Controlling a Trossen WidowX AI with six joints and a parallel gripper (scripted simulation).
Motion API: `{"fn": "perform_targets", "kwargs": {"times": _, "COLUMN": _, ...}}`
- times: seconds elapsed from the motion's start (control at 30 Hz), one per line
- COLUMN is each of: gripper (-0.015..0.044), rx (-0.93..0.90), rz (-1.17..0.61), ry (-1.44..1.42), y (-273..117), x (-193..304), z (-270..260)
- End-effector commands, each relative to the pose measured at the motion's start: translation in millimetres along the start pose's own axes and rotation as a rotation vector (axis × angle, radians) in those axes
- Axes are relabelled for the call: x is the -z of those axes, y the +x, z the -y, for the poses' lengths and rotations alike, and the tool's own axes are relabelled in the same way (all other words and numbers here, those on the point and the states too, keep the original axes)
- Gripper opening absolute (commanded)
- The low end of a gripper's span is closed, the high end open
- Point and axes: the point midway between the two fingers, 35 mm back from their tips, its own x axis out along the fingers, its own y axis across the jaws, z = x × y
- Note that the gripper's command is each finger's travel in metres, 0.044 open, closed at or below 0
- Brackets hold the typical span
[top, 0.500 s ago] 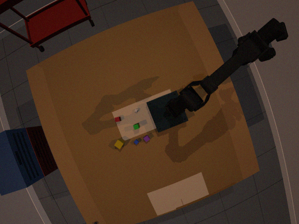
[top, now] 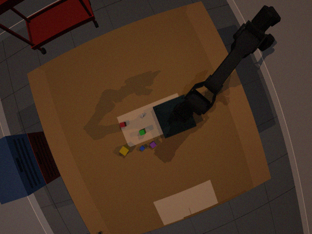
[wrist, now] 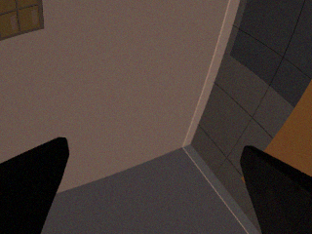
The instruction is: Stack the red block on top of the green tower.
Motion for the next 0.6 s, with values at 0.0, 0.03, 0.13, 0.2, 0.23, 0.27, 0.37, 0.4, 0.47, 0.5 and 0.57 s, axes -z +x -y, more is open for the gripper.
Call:
{"fn": "perform_targets", "kwargs": {"times": 0.0, "gripper": 0.0440, "rx": 0.053, "rz": -0.066, "ry": -0.119, "y": 1.3, "x": 38.8, "z": 23.1}}
{"fn": "perform_targets", "kwargs": {"times": 0.03, "gripper": 0.0440, "rx": 0.065, "rz": -0.086, "ry": -0.150, "y": 1.1, "x": 49.2, "z": 29.0}}
{"fn": "perform_targets", "kwargs": {"times": 0.13, "gripper": 0.0440, "rx": 0.099, "rz": -0.145, "ry": -0.246, "y": -1.2, "x": 79.6, "z": 47.3}}
{"fn": "perform_targets", "kwargs": {"times": 0.2, "gripper": 0.0440, "rx": 0.118, "rz": -0.181, "ry": -0.304, "y": -4.6, "x": 98.8, "z": 59.3}}
{"fn": "perform_targets", "kwargs": {"times": 0.23, "gripper": 0.0440, "rx": 0.127, "rz": -0.199, "ry": -0.334, "y": -6.7, "x": 108.1, "z": 65.4}}
{"fn": "perform_targets", "kwargs": {"times": 0.27, "gripper": 0.0440, "rx": 0.136, "rz": -0.218, "ry": -0.364, "y": -9.0, "x": 117.4, "z": 71.6}}
{"fn": "perform_targets", "kwargs": {"times": 0.37, "gripper": 0.0440, "rx": 0.160, "rz": -0.272, "ry": -0.454, "y": -17.2, "x": 144.1, "z": 90.8}}
{"fn": "perform_targets", "kwargs": {"times": 0.4, "gripper": 0.0440, "rx": 0.167, "rz": -0.291, "ry": -0.484, "y": -20.3, "x": 152.7, "z": 97.4}}
{"fn": "perform_targets", "kwargs": {"times": 0.47, "gripper": 0.0440, "rx": 0.181, "rz": -0.328, "ry": -0.545, "y": -27.3, "x": 169.4, "z": 110.7}}
{"fn": "perform_targets", "kwargs": {"times": 0.5, "gripper": 0.0440, "rx": 0.188, "rz": -0.349, "ry": -0.579, "y": -30.8, "x": 177.7, "z": 118.0}}
{"fn": "perform_targets", "kwargs": {"times": 0.57, "gripper": 0.0440, "rx": 0.201, "rz": -0.391, "ry": -0.647, "y": -38.7, "x": 193.8, "z": 132.9}}
